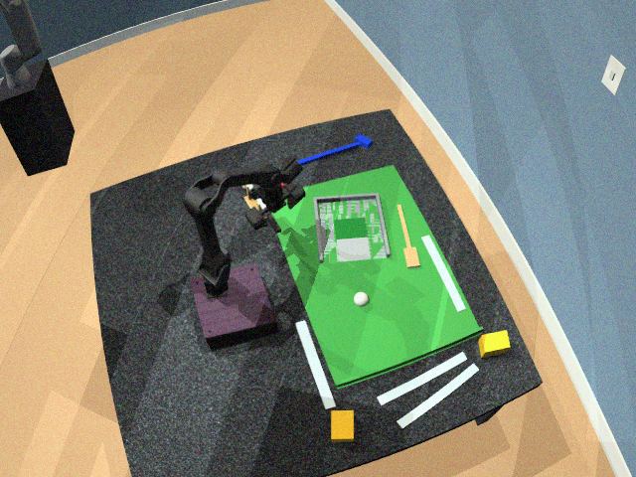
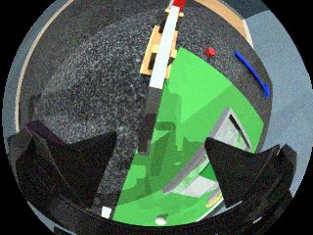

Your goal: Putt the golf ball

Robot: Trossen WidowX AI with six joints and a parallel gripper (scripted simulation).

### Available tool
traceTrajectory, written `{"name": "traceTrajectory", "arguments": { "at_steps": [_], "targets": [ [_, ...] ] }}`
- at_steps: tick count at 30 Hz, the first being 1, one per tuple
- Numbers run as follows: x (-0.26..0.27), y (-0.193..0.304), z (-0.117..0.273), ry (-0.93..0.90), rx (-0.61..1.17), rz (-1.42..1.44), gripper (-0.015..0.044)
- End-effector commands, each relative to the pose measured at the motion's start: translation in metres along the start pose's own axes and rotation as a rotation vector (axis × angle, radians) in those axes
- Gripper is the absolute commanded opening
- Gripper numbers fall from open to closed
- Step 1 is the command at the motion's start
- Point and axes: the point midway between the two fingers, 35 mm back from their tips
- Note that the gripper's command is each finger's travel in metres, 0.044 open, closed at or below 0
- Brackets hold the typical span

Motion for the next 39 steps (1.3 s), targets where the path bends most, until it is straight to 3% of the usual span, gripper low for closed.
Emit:
{"name": "traceTrajectory", "arguments": {
  "at_steps": [1, 10, 25, 39],
  "targets": [
    [0.006, -0.009, 0.006, -0.074, -0.119, -0.142, 0.044],
    [0.006, -0.009, 0.005, -0.074, -0.119, -0.142, 0.044],
    [0.013, -0.004, -0.038, -0.074, -0.119, -0.142, 0.044],
    [0.015, -0.002, -0.051, -0.074, -0.119, -0.142, 0.044]
  ]
}}
Point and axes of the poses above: the point midway between the two fingers, 35 mm back from their tips, its own z axis back along the fingers, its own x axis across the jaws, y = z × x, and after that the axes turned 15 degrees about z, right-handed
